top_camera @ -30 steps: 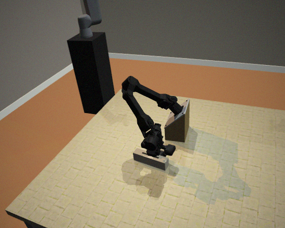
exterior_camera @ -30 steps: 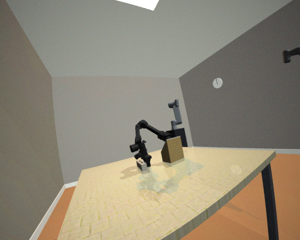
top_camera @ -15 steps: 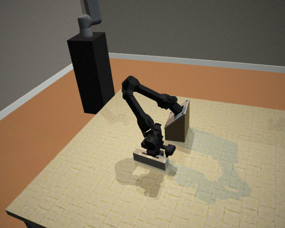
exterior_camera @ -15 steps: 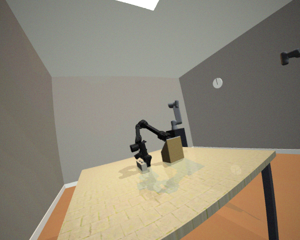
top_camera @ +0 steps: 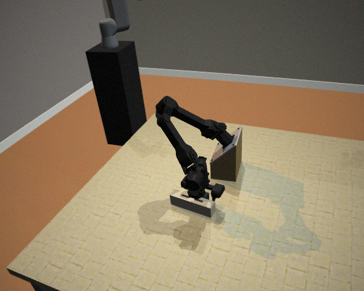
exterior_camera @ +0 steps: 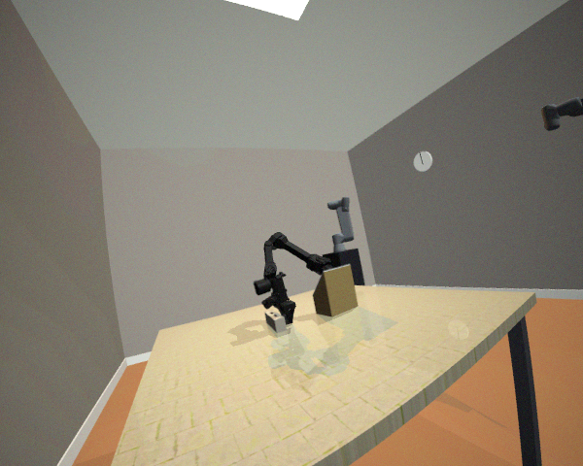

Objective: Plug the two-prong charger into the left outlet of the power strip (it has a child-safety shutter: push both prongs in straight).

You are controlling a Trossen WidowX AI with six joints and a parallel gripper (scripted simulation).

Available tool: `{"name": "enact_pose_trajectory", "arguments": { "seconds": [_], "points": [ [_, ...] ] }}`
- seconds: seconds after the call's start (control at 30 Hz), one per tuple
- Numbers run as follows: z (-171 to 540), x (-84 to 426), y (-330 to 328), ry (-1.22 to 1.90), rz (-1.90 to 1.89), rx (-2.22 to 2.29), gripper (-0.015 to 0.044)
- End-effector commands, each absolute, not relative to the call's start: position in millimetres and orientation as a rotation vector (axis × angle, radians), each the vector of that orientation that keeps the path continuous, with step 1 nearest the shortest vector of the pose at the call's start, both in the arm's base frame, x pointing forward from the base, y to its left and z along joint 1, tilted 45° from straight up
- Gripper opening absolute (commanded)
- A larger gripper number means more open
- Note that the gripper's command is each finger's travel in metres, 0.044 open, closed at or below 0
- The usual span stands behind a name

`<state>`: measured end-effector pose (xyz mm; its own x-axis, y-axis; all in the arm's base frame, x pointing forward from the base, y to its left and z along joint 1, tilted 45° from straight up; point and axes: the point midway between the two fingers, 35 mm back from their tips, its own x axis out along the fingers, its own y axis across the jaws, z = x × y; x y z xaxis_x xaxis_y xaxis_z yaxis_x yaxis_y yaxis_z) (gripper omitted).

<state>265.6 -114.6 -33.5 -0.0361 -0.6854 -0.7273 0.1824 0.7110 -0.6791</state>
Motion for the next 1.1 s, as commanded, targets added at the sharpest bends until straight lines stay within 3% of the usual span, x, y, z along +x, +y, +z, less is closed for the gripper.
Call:
{"name": "enact_pose_trajectory", "arguments": {
  "seconds": [0.0,1.07],
  "points": [
    [-33.9,263.2,-114.3,1.446,-0.737,-0.445,0.044],
    [-38.2,241.4,-111.7,1.438,-0.738,-0.444,0.044]
  ]
}}
